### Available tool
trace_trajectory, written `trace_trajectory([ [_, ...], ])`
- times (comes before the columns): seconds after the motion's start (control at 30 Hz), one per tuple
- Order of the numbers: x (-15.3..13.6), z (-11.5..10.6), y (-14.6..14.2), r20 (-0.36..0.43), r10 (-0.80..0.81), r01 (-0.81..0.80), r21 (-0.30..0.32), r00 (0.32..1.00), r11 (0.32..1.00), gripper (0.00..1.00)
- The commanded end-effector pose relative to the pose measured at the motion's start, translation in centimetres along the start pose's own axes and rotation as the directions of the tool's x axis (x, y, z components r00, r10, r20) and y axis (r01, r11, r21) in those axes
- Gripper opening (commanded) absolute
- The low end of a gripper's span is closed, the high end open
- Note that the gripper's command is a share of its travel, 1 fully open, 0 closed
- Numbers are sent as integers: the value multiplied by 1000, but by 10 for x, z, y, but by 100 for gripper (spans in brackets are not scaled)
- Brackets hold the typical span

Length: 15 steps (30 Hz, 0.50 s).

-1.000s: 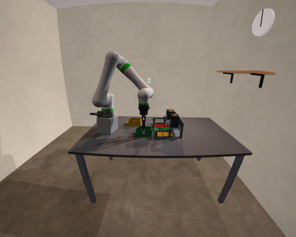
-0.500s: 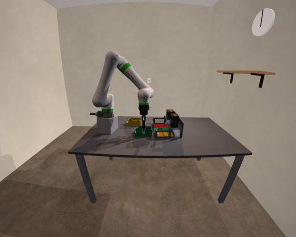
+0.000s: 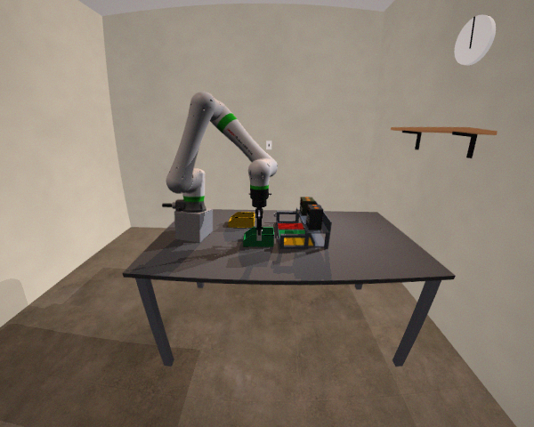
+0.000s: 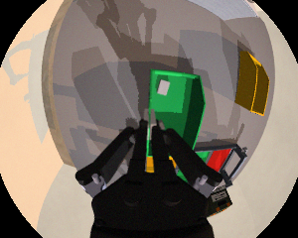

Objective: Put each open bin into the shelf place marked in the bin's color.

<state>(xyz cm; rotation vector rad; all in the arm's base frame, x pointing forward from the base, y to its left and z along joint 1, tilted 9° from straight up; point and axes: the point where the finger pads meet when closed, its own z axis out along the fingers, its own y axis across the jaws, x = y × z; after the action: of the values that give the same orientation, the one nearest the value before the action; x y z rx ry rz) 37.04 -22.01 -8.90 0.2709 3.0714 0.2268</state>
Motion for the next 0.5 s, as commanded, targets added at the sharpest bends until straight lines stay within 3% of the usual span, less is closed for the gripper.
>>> trace_trajectory([
  [0.0,0,0,0,0,0,0,0,1000,1000,0],
  [0.47,0,0,0,0,0,0,0,1000,1000,0],
])
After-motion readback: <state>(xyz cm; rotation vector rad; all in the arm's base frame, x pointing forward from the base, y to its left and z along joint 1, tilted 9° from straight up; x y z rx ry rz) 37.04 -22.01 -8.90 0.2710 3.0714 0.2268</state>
